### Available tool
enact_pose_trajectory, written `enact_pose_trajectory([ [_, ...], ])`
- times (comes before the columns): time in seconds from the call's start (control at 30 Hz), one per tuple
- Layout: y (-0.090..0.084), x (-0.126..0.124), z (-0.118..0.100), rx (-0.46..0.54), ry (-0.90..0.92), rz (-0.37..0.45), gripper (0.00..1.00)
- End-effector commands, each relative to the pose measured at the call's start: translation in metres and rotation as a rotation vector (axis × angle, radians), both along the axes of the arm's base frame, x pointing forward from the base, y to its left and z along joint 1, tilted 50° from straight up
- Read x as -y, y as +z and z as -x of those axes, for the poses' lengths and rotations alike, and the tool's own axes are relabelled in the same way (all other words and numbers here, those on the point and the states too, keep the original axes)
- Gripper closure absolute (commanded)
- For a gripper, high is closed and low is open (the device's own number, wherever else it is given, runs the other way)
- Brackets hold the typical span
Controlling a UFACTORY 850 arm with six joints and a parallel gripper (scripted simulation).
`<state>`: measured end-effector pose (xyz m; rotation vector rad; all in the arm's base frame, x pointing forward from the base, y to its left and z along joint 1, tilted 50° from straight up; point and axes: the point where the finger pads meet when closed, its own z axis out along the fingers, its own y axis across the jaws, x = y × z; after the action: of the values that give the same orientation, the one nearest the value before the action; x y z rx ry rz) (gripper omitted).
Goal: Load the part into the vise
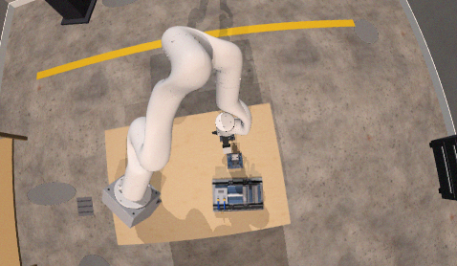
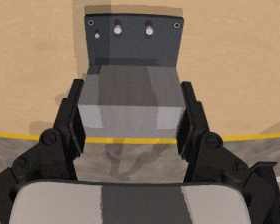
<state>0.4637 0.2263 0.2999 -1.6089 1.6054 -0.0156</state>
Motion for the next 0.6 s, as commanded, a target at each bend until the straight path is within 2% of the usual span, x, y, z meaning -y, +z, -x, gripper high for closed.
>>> enact_pose_trajectory([
  [0.0,0.012,0.009,0.009,-0.002,0.002,-0.001,1.0],
  [0.57,0.048,0.039,0.04,-0.002,0.002,-0.001,1.0],
])
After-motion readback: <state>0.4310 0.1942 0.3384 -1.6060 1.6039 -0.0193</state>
